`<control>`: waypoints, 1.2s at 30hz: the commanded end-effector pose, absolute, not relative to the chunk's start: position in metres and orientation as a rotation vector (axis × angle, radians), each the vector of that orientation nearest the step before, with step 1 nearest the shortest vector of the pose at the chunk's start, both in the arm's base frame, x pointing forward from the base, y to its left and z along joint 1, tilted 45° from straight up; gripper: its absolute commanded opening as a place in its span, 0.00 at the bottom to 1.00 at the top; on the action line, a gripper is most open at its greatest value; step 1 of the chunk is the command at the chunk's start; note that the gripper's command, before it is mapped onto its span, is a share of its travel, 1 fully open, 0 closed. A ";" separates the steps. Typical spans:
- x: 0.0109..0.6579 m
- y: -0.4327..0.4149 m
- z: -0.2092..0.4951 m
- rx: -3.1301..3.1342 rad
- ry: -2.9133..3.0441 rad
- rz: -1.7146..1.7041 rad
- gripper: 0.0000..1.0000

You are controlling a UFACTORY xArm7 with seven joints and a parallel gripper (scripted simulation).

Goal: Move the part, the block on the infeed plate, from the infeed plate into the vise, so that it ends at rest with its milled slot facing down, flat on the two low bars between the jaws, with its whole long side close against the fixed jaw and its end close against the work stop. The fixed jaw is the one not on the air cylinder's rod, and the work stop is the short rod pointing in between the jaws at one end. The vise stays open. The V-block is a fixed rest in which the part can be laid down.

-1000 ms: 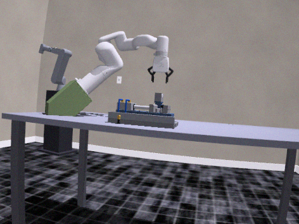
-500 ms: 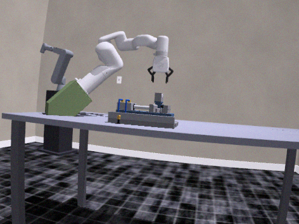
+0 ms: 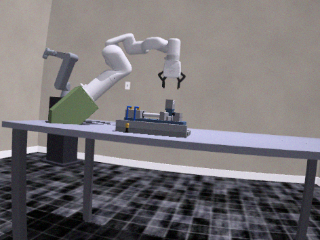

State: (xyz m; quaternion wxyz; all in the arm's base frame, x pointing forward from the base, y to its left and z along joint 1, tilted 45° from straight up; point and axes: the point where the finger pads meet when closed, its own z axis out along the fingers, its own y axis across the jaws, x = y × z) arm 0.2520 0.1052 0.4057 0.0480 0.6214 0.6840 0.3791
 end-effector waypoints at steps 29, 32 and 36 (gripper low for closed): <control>0.254 0.106 0.413 1.843 2.088 1.168 0.89; 0.255 0.106 0.415 1.825 2.090 1.171 0.89; 0.256 0.107 0.418 1.796 2.092 1.177 0.89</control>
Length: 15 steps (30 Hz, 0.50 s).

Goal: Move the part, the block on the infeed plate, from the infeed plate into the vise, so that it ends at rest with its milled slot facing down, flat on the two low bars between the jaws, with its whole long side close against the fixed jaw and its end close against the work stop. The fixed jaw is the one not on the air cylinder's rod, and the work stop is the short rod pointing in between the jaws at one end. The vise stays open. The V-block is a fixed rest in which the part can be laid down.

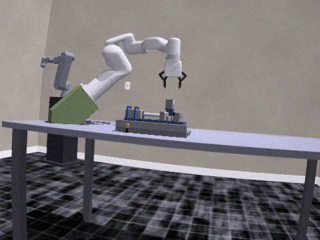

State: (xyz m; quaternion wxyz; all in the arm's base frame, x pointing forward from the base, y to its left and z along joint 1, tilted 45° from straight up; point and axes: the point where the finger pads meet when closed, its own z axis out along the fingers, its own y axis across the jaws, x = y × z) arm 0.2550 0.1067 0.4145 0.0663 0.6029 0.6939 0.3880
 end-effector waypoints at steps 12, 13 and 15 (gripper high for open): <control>0.259 0.109 0.431 1.694 2.095 1.199 0.89; 0.260 0.110 0.433 1.681 2.095 1.201 0.89; 0.261 0.110 0.436 1.655 2.094 1.207 0.89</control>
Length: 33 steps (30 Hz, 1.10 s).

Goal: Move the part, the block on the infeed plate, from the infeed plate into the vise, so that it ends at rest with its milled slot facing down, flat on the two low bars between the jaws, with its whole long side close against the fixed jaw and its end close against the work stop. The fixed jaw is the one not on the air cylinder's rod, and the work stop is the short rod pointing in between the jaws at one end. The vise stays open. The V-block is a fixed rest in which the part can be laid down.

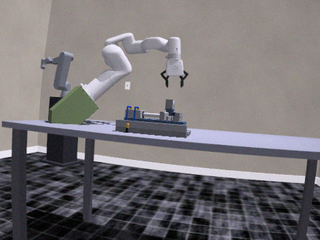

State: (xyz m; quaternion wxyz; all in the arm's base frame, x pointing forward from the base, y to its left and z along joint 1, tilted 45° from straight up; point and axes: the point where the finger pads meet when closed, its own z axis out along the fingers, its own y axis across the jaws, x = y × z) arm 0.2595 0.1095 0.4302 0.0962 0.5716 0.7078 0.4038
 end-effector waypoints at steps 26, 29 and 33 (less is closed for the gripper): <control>0.268 0.122 0.498 1.275 2.041 1.315 0.89; 0.269 0.124 0.509 1.214 2.022 1.337 0.89; 0.268 0.127 0.526 1.131 1.993 1.368 0.89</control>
